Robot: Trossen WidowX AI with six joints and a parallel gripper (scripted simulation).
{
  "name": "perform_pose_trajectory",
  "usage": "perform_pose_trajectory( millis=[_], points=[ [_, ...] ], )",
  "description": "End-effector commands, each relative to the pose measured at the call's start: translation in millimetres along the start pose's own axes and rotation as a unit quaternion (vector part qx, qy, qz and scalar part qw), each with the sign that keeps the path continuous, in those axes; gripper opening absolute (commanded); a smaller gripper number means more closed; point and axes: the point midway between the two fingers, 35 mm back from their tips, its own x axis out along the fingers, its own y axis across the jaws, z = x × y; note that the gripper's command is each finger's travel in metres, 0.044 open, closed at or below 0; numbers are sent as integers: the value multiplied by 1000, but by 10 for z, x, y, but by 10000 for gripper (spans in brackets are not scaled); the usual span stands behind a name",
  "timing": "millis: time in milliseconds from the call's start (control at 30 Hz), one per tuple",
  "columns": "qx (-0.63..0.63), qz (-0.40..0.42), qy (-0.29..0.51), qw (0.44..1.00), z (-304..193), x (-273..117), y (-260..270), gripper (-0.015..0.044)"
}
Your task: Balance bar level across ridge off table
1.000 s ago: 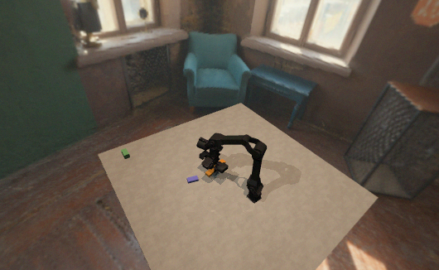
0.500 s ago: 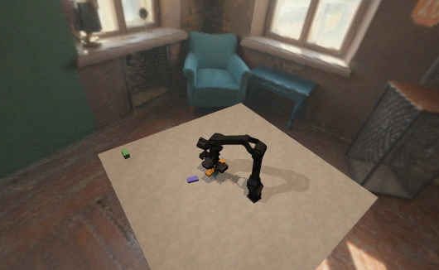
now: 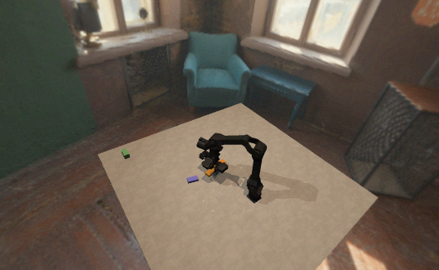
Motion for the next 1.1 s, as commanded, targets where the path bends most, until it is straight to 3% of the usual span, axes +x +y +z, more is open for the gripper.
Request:
perform_pose_trajectory(
  millis=[0, 333, 467, 733, 1067],
  points=[
    [0, 0, 0, 1000, 0, 0, 0, 185],
    [0, 0, 0, 1000, 0, 0, 0, 440],
    [0, 0, 0, 1000, 3, -82, -15, 440],
    [0, 0, 0, 1000, 3, -979, -4, 440],
    [0, 0, 0, 1000, 3, -999, 0, 440]
  ],
)
